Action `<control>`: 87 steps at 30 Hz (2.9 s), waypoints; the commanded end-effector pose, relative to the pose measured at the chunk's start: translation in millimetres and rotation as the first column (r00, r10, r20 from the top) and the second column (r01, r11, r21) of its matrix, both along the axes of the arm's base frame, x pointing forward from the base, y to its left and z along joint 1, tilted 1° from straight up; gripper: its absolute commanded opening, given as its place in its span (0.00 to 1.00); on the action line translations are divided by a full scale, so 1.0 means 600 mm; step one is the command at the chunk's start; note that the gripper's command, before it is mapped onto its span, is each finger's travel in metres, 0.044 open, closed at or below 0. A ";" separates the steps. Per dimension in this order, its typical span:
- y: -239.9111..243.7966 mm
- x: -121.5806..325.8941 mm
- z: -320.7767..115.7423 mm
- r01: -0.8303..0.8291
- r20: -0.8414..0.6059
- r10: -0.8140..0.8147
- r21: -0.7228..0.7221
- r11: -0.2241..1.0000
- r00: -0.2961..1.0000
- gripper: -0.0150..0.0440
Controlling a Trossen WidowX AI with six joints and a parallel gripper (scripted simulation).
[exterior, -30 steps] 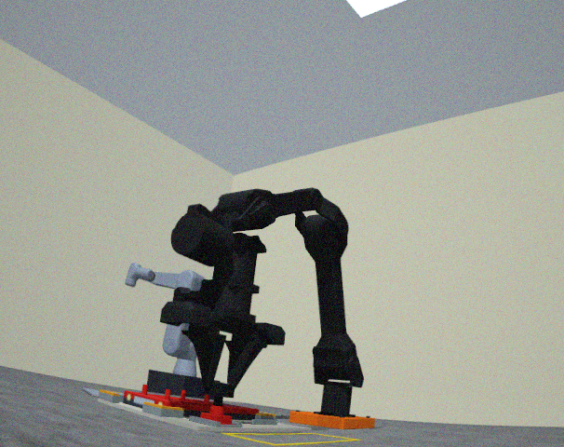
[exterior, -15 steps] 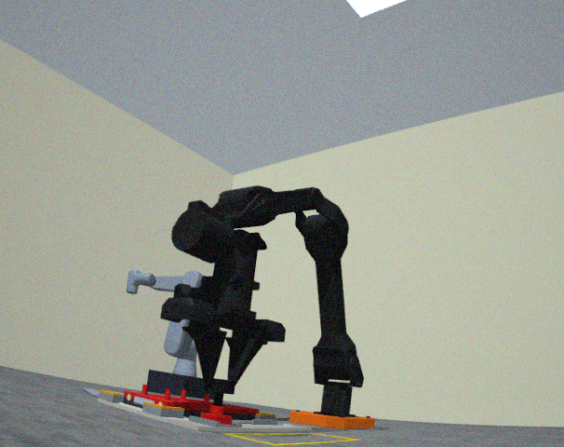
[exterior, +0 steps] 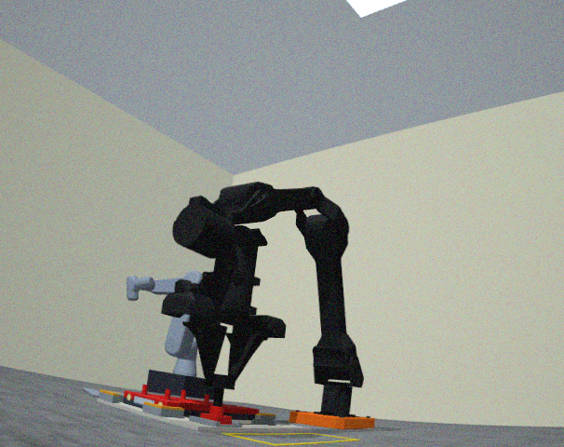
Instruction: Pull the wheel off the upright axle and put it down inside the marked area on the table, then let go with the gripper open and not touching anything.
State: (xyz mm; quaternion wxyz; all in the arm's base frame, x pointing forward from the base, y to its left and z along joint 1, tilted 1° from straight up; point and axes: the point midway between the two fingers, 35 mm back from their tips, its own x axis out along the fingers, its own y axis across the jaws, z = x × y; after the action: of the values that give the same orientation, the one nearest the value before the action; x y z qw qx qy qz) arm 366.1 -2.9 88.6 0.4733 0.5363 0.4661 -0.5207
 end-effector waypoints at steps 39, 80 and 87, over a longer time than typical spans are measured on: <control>0.053 -0.021 0.066 0.002 0.005 -0.002 0.004 1.000 1.000 0.25; 0.168 -0.077 -0.078 0.000 0.004 0.000 0.014 1.000 1.000 0.25; 0.167 -0.079 -0.100 0.000 0.004 0.000 0.014 1.000 1.000 0.25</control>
State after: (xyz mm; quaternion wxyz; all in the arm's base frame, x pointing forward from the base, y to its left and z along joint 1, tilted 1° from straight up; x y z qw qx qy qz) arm 319.2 97.2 35.9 0.4728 0.5397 0.4687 -0.5152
